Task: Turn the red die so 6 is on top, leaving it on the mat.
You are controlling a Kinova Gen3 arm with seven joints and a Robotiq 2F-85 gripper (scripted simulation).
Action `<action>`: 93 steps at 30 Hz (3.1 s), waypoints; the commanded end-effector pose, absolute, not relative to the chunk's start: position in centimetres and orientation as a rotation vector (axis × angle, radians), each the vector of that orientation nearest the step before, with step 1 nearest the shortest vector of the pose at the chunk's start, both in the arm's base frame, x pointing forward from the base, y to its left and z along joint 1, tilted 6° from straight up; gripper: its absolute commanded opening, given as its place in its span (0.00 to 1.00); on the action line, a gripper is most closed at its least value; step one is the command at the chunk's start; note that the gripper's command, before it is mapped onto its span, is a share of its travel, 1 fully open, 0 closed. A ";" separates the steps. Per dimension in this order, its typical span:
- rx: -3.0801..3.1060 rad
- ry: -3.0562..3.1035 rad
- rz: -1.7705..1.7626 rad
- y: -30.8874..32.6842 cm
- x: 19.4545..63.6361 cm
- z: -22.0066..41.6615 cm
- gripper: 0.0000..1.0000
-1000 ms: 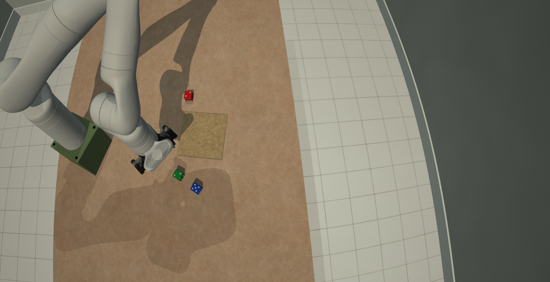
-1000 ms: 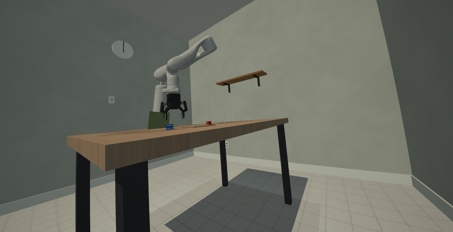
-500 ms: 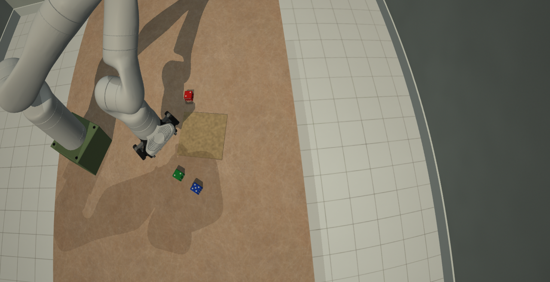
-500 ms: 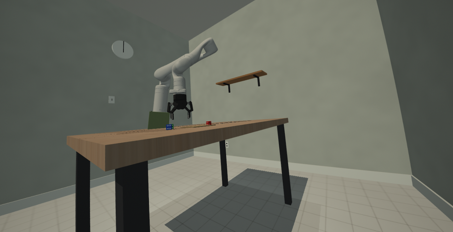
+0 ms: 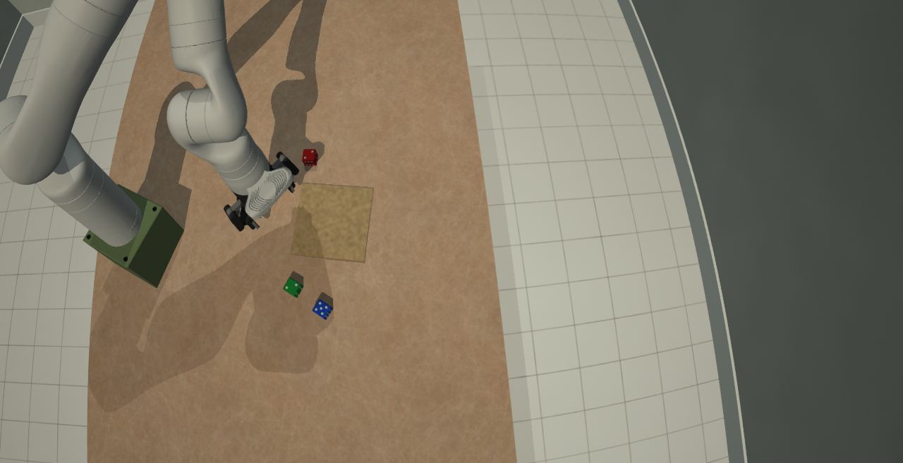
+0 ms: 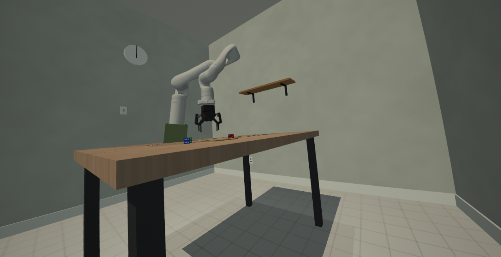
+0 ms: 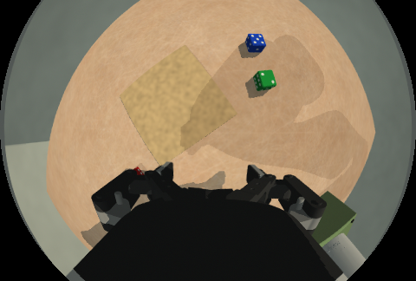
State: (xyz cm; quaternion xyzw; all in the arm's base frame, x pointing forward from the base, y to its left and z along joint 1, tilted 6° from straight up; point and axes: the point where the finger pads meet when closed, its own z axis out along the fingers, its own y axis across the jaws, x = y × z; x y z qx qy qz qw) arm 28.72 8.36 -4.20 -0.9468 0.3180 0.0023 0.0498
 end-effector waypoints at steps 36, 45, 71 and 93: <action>-2.887 0.938 0.002 20.0 28.5 -2.9 1.00; -2.887 0.938 0.002 21.6 28.5 -2.7 1.00; -2.887 0.938 0.002 22.9 28.4 -2.6 1.00; -2.887 0.938 0.002 22.9 28.4 -2.6 1.00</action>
